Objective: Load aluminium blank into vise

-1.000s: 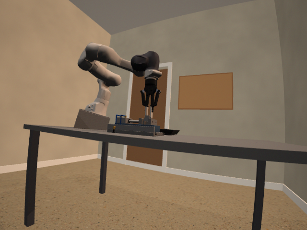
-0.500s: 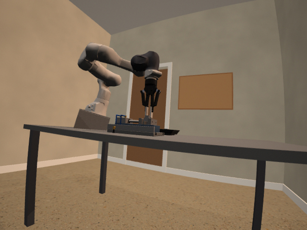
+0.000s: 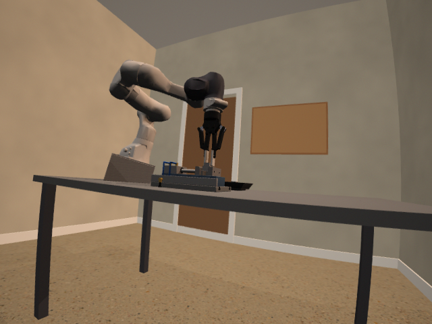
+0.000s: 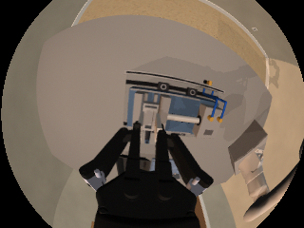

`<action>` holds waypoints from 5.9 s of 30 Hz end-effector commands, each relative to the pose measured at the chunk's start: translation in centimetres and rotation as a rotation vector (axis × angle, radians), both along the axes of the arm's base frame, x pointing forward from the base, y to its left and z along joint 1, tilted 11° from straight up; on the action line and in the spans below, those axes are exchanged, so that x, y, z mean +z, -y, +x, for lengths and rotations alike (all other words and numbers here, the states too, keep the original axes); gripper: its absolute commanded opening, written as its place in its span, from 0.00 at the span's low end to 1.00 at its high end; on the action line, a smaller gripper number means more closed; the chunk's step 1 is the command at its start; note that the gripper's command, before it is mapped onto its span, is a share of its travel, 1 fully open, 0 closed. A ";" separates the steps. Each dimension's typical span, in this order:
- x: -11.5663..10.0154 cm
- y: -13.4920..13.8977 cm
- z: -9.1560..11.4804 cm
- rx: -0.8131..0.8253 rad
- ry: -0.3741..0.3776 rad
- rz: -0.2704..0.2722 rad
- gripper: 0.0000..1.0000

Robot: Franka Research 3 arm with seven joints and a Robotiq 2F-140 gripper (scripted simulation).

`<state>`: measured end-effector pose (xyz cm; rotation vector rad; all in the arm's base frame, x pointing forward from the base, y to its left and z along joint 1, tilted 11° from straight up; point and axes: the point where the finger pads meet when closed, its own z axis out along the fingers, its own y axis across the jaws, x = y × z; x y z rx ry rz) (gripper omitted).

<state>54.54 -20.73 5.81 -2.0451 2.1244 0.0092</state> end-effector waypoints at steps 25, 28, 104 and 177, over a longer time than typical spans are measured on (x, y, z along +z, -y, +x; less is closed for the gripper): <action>1.5 0.1 -0.2 -0.003 0.000 0.000 0.00; 1.7 0.1 -0.2 -0.003 0.000 0.000 0.00; 10.2 -36.4 4.5 -0.004 0.000 0.000 0.00; 10.4 -36.3 4.6 -0.014 -0.001 0.001 0.00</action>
